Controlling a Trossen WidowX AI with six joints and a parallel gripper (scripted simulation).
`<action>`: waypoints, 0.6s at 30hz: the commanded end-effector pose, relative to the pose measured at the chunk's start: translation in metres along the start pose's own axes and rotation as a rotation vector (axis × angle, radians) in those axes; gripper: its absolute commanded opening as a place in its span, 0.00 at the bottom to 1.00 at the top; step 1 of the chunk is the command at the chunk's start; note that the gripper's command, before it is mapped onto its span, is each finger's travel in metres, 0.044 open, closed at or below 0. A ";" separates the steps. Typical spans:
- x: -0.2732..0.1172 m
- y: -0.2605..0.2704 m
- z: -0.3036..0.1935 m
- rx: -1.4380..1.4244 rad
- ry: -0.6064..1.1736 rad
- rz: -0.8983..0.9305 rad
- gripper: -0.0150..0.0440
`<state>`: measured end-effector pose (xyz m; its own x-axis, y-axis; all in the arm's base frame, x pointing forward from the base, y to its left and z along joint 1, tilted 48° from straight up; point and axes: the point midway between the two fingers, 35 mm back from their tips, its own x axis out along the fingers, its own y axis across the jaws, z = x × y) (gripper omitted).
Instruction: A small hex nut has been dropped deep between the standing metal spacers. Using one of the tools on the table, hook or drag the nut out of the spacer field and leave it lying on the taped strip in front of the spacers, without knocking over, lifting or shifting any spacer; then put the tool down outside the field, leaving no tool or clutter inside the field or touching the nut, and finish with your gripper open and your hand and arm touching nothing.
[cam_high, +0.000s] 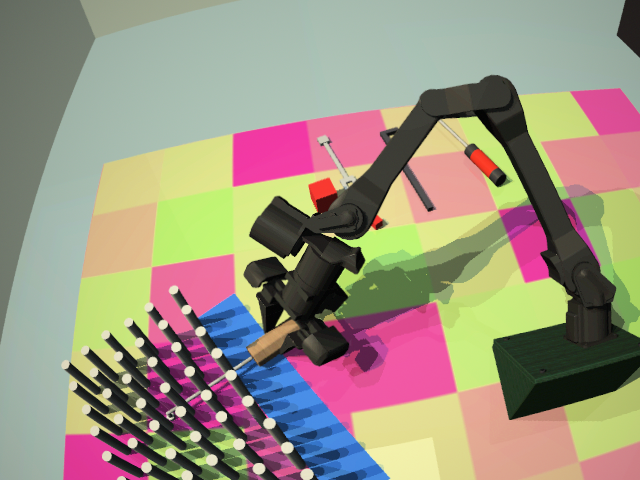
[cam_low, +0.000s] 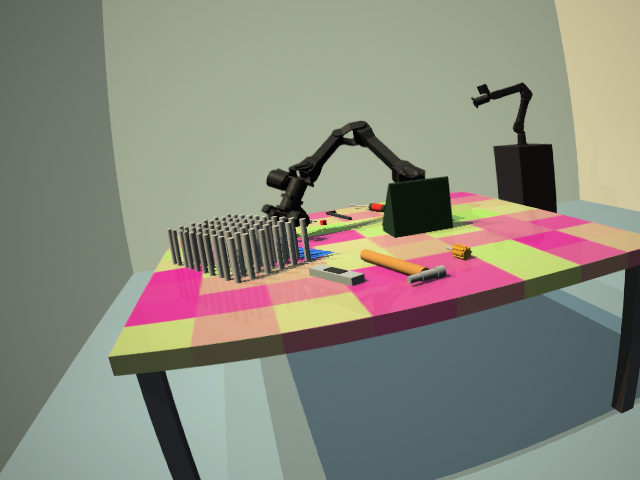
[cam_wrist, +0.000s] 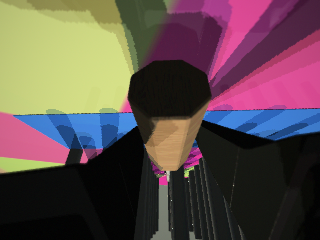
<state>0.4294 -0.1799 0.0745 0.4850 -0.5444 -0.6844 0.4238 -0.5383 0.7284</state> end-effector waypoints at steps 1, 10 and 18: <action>0.000 0.001 0.001 -0.004 0.000 0.000 0.25; -0.004 0.006 0.006 -0.003 -0.001 0.002 0.25; -0.007 0.009 0.011 -0.003 -0.001 0.002 0.25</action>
<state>0.4228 -0.1872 0.0846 0.4855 -0.5488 -0.6805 0.4197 -0.5366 0.7321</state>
